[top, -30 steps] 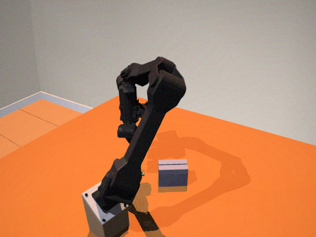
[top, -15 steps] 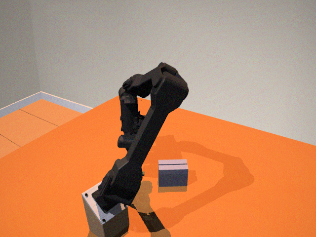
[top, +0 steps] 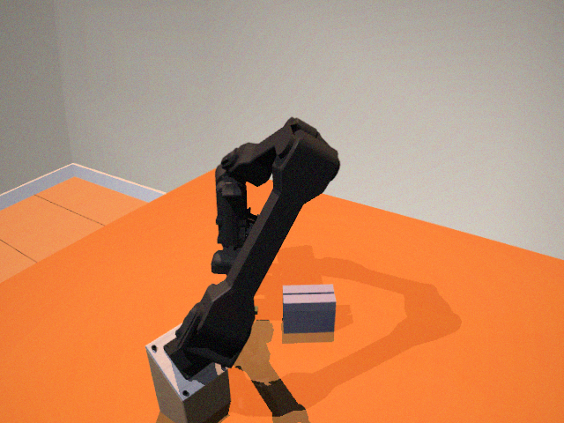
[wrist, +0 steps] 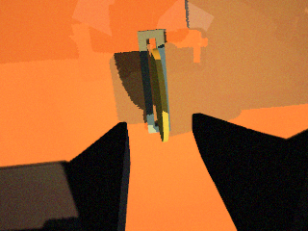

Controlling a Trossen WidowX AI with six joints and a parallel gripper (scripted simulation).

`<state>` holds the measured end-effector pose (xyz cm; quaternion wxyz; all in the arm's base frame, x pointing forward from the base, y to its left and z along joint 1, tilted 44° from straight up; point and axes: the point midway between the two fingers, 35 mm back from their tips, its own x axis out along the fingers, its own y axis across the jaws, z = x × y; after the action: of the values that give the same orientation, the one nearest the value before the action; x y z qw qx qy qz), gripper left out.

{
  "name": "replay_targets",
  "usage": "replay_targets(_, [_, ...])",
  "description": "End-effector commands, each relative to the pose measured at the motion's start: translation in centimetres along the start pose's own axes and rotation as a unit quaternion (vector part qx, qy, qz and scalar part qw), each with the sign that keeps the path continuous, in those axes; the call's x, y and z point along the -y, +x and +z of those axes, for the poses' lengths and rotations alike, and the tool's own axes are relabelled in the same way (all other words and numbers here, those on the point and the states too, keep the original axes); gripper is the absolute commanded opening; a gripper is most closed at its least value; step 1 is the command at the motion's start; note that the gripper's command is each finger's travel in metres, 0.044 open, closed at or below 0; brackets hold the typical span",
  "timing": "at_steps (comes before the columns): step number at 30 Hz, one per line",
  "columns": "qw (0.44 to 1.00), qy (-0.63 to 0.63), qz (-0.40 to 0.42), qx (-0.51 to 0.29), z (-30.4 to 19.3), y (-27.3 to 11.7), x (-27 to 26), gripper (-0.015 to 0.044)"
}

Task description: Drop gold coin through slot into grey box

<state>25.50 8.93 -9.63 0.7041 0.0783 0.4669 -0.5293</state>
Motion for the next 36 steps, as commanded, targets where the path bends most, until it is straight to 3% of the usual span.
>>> replay_targets(1, [1.000, -0.005, -0.006, 0.003, 0.0, 1.1, 0.2, 0.0161])
replay_targets(36, [1.000, -0.005, -0.007, 0.005, 0.1, 6.7, 0.5, 0.0161])
